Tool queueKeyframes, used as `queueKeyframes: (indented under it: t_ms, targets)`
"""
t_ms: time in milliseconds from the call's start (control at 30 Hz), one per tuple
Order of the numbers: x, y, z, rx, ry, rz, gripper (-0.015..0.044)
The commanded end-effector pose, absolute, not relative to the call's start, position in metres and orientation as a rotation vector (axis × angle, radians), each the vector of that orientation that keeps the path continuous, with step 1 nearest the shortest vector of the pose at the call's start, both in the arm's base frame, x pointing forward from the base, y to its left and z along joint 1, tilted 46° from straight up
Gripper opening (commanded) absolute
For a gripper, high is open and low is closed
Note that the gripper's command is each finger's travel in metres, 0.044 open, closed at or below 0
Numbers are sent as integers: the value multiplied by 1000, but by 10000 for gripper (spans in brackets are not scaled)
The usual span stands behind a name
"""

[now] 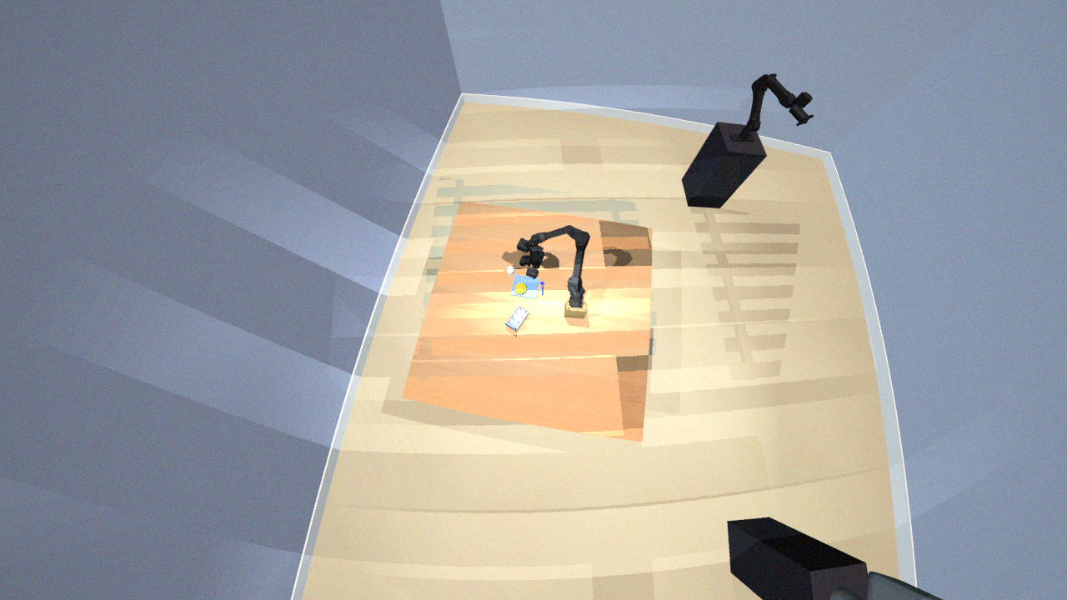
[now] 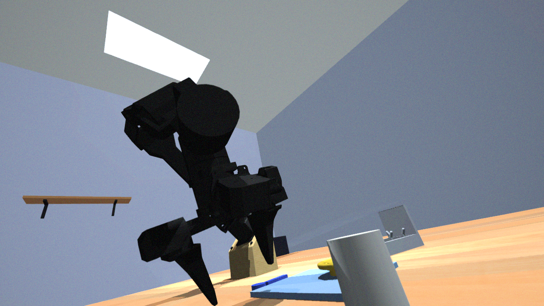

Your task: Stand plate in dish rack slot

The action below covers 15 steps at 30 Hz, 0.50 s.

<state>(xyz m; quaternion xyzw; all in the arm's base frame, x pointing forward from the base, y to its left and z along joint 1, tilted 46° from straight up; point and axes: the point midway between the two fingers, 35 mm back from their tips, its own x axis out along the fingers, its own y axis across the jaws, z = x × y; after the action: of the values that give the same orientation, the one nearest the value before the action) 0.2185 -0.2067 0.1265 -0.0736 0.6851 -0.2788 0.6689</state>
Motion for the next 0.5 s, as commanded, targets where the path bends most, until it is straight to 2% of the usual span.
queueKeyframes:
  t_ms: [0,267,467]
  targets:
    - [248,-186,113,-233,1562,-667,400]
    - [305,-119,84,-432,1493,-760,400]
    - [311,-104,77,-470,1466,-773,400]
